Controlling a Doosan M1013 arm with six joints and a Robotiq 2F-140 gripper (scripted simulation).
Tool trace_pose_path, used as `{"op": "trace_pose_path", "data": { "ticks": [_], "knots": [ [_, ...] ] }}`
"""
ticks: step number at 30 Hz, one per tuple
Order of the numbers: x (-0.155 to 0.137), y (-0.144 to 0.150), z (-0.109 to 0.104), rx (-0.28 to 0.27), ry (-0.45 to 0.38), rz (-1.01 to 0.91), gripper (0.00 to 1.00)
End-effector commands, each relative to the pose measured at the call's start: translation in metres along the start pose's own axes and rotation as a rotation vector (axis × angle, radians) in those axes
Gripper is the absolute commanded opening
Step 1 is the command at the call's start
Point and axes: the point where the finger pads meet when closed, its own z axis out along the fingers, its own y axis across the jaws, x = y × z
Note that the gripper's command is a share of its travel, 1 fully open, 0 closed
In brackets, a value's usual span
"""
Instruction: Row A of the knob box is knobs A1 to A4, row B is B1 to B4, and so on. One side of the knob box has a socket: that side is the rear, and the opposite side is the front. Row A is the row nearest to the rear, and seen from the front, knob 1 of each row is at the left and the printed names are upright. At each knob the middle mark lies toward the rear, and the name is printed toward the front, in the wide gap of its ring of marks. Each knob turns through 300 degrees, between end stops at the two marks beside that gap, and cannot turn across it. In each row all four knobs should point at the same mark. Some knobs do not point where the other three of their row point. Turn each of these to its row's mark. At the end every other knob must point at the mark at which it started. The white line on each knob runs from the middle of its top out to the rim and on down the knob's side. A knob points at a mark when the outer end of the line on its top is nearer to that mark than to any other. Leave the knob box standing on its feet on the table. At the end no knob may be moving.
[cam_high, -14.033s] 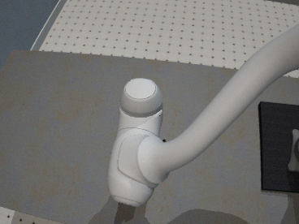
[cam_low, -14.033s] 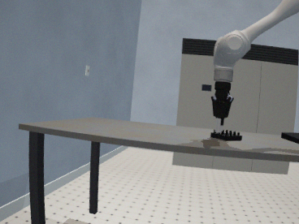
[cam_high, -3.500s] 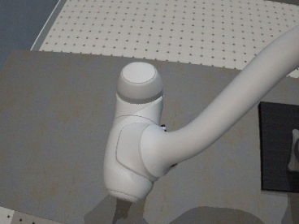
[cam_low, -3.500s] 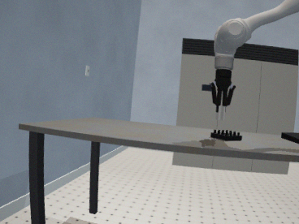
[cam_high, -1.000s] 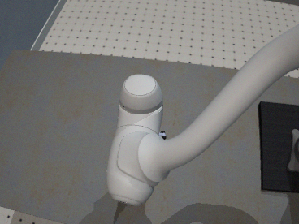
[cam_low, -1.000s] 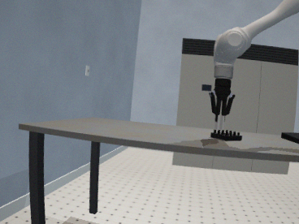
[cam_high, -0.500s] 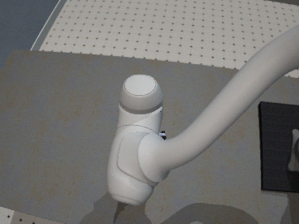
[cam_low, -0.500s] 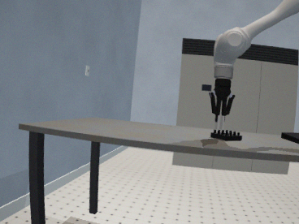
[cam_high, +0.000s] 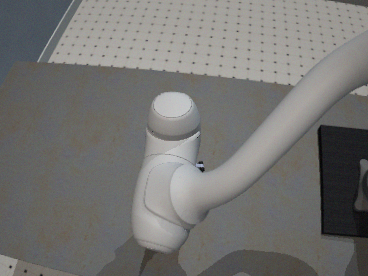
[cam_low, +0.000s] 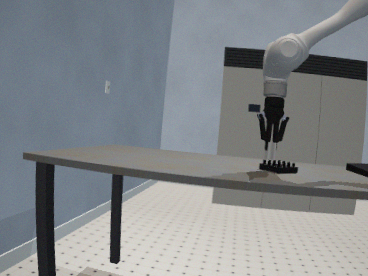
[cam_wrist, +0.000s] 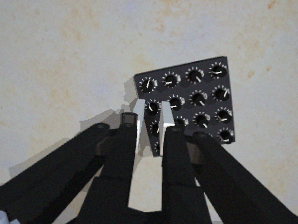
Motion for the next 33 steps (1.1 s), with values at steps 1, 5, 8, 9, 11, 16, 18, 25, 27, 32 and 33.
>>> {"op": "trace_pose_path", "data": {
  "ticks": [1, 5, 8, 9, 11, 16, 18, 25, 27, 32, 33],
  "knots": [
    [0.000, 0.000, 0.000, 0.000, 0.000, 0.000, 0.12],
    [0.000, 0.000, 0.000, 0.000, 0.000, 0.000, 0.12],
    [0.000, 0.000, 0.000, 0.000, 0.000, 0.000, 0.12],
    [0.000, 0.000, 0.000, 0.000, 0.000, 0.000, 0.12],
    [0.000, 0.000, 0.000, 0.000, 0.000, 0.000, 0.12],
    [0.000, 0.000, 0.001, 0.000, 0.000, 0.000, 0.12],
    [0.000, 0.000, 0.002, 0.000, 0.000, 0.000, 0.12],
    [0.000, 0.000, 0.006, 0.000, 0.000, 0.000, 0.12],
    [0.000, 0.000, 0.008, 0.000, 0.000, 0.000, 0.12],
    [0.000, 0.000, 0.012, 0.000, 0.000, 0.000, 0.12],
    [0.000, 0.000, 0.012, 0.000, 0.000, 0.000, 0.12]
  ]
}}
